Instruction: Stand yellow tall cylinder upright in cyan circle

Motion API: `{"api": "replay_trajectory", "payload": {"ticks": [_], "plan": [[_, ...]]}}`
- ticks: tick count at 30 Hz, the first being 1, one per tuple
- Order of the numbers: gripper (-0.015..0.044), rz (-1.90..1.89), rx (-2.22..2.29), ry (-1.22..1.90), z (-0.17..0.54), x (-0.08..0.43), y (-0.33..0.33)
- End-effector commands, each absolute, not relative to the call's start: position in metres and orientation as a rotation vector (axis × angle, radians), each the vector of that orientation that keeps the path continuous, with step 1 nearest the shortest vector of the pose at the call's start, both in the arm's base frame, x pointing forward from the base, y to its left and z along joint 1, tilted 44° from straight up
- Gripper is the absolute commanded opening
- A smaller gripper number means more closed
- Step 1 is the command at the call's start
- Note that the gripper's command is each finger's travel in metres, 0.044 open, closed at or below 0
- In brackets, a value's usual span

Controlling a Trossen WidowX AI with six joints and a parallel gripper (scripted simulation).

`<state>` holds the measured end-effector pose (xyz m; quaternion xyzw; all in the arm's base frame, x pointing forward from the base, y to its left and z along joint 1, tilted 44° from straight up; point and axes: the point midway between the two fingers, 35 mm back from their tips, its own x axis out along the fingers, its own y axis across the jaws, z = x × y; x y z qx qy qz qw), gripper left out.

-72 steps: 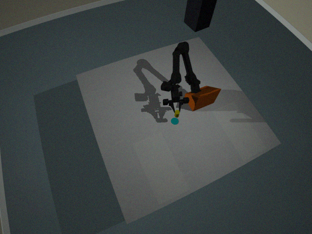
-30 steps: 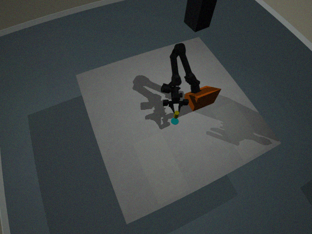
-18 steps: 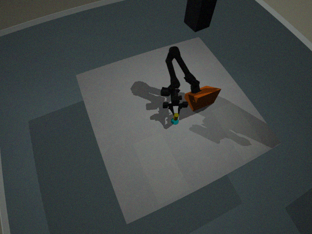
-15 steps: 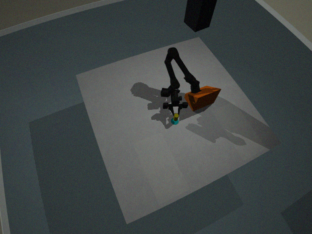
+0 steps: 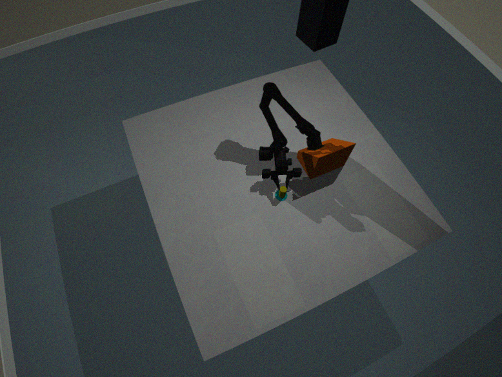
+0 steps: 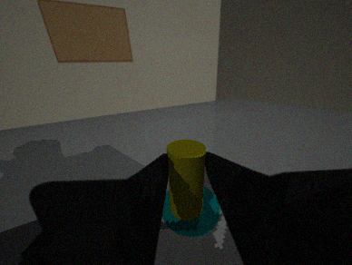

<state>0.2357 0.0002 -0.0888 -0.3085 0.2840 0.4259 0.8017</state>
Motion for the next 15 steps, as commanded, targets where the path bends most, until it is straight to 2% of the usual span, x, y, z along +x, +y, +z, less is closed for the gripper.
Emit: {"api": "replay_trajectory", "payload": {"ticks": [1,8,15], "plan": [[0.0105,0.916,-0.667,0.597,-0.0885,0.2390,-0.0008],[0.0105,0.916,-0.667,0.597,-0.0885,0.2390,-0.0008],[0.0289,0.916,-0.667,0.597,-0.0885,0.2390,-0.0008]]}}
